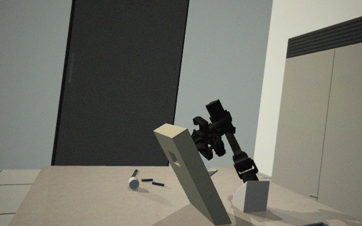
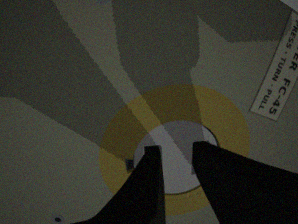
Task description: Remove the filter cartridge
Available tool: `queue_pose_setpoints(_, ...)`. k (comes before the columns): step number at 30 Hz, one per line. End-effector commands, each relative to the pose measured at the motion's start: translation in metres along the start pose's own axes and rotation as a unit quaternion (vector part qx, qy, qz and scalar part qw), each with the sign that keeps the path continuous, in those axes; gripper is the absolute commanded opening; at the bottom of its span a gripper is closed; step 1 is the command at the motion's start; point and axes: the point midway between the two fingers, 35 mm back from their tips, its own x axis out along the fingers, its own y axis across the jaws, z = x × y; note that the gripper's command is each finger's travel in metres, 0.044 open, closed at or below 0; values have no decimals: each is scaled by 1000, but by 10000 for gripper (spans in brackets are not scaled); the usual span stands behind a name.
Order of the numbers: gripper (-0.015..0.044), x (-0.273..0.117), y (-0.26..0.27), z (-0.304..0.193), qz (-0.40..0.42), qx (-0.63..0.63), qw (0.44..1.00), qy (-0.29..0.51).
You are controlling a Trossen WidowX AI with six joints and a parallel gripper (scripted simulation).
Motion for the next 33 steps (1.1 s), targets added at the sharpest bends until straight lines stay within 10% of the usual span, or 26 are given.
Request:
queue_pose_setpoints(1,0,-12,-3,2,-2,0,1000,-5)
queue_pose_setpoints(33,0,-66,36,17,0,8,1000,-7)
